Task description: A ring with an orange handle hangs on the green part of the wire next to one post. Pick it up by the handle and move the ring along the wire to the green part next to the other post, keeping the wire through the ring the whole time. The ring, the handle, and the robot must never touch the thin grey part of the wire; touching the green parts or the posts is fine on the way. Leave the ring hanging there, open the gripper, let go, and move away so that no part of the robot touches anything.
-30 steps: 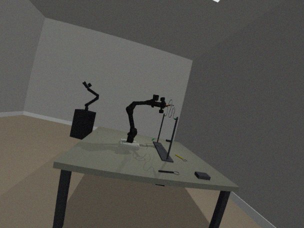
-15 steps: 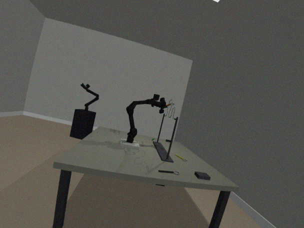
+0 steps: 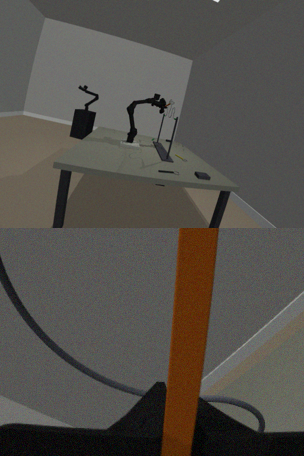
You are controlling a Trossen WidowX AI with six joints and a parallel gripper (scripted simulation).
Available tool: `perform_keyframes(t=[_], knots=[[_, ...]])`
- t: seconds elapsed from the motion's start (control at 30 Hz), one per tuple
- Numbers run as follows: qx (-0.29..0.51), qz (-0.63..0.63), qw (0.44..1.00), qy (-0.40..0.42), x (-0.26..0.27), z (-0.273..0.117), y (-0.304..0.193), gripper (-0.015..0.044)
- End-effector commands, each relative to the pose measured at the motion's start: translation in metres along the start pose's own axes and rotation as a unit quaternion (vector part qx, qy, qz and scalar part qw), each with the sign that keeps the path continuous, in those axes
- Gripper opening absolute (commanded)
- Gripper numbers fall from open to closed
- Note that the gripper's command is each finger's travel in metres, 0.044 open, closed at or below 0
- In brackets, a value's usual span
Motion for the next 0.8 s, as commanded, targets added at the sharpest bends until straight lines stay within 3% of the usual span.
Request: perform_keyframes(t=[0.0, 0.77], knots=[[0.003, -0.023, 1.0, -0.007, 0.0006, -0.0007, 0.0012, -0.015], [0.031, -0.152, 0.986, -0.062, -0.0006, -0.002, 0.0037, -0.015]])
Point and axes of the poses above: the point midway between the two fingers, 35 mm back from their tips, its own z axis out along the fingers, its own x axis across the jaws, y = z × x, the point moved 8 cm from there along -z, back along the fingers, and after that the axes turned 12 degrees about -z, right-handed, at the moved point
